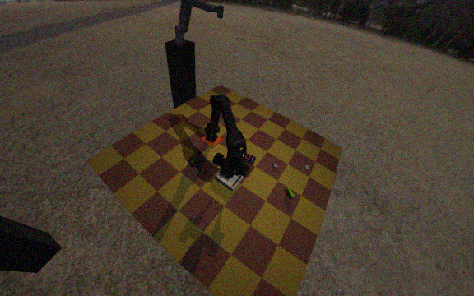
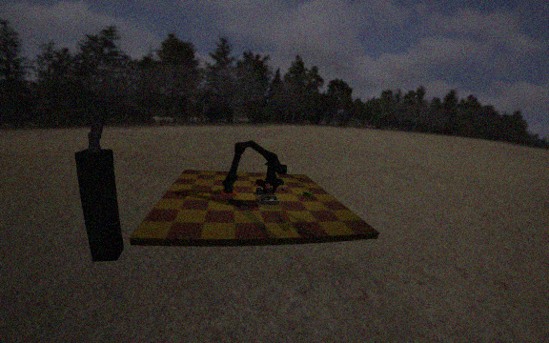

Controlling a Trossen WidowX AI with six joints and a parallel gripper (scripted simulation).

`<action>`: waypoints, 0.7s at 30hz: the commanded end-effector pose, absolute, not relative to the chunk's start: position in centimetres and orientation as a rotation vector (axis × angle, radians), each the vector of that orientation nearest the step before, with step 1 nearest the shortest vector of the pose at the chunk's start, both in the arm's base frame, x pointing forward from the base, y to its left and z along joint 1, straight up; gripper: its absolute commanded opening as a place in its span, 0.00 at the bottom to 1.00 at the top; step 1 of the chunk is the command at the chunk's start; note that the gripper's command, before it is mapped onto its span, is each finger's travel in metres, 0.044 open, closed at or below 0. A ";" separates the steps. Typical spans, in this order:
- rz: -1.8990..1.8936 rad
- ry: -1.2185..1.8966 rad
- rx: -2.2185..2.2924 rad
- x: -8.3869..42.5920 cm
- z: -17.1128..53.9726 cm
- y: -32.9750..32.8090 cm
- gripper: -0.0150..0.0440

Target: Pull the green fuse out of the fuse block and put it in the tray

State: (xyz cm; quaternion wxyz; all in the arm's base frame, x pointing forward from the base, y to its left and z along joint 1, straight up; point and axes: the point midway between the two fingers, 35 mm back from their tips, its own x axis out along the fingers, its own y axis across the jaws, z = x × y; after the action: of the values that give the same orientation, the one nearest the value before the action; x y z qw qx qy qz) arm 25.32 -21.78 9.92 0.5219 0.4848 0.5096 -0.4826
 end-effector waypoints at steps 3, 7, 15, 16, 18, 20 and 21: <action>-1.151 1.213 1.157 25.3 13.3 -21.8 0.81; -1.151 1.213 1.157 25.3 13.3 -21.8 0.81; -1.154 1.212 1.160 25.3 13.1 -21.8 0.81; -1.154 1.212 1.160 25.3 13.1 -21.8 0.81; -1.154 1.212 1.160 25.3 13.1 -21.8 0.81; -1.154 1.212 1.160 25.3 13.1 -21.8 0.81; -1.154 1.212 1.160 25.3 13.1 -21.8 0.81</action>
State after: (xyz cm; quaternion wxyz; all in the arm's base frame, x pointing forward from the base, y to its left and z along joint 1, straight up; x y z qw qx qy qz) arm 25.32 -21.80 13.15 0.5248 0.4849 0.5066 -0.4825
